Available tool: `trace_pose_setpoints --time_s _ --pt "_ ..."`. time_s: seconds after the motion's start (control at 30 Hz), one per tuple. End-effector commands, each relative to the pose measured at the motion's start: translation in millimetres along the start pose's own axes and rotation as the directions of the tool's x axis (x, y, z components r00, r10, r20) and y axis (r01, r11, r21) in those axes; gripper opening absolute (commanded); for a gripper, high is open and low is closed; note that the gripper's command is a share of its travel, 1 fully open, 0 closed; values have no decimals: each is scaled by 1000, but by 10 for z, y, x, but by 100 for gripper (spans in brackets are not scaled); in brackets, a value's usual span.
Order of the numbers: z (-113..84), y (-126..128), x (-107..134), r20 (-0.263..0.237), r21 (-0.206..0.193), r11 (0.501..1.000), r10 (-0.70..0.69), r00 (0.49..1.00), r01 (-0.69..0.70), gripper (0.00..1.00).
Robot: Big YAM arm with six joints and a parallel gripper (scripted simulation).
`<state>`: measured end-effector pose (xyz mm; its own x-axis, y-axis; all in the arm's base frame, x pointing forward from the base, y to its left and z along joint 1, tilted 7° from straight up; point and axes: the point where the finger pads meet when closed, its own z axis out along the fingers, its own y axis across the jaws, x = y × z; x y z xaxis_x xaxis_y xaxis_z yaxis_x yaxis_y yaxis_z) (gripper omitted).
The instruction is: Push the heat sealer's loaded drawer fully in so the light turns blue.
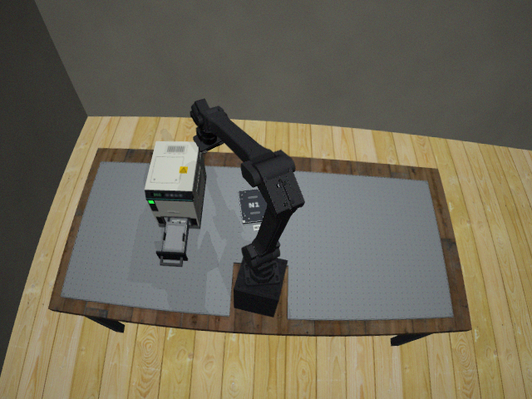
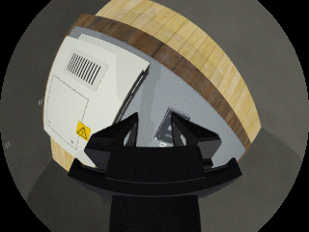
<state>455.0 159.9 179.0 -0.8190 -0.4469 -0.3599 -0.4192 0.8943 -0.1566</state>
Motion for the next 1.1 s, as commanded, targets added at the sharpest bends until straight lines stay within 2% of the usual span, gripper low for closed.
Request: trace_pose_setpoints --time_s 0.0,0.03,0.23,0.3,0.37,0.4,0.63,0.8,0.87,0.9,0.93,0.97,1.07 --pt "-96 159 -292 36 -29 997 -71 997 72 45" --pt "-96 194 -330 48 -34 996 -87 995 88 45" --pt "-88 410 -413 38 -32 997 -65 997 67 45" --pt "-88 410 -413 38 -32 997 -65 997 67 45" --pt "-49 503 -428 60 -60 987 -145 988 149 45" --pt "-92 533 -523 84 -62 985 -158 984 164 45" --pt "-84 796 -558 56 -64 988 -140 989 144 45" --pt "-81 990 -629 56 -65 988 -140 989 143 45" --pt "-81 990 -629 56 -65 988 -140 989 143 45" --pt "-41 1044 -576 53 -83 977 -193 980 197 45" --pt "-25 1053 -602 69 -91 971 -215 974 220 45" --pt "-90 1124 -712 101 -95 966 -231 968 240 45" --pt "-89 1232 -713 88 -92 966 -233 968 241 45"
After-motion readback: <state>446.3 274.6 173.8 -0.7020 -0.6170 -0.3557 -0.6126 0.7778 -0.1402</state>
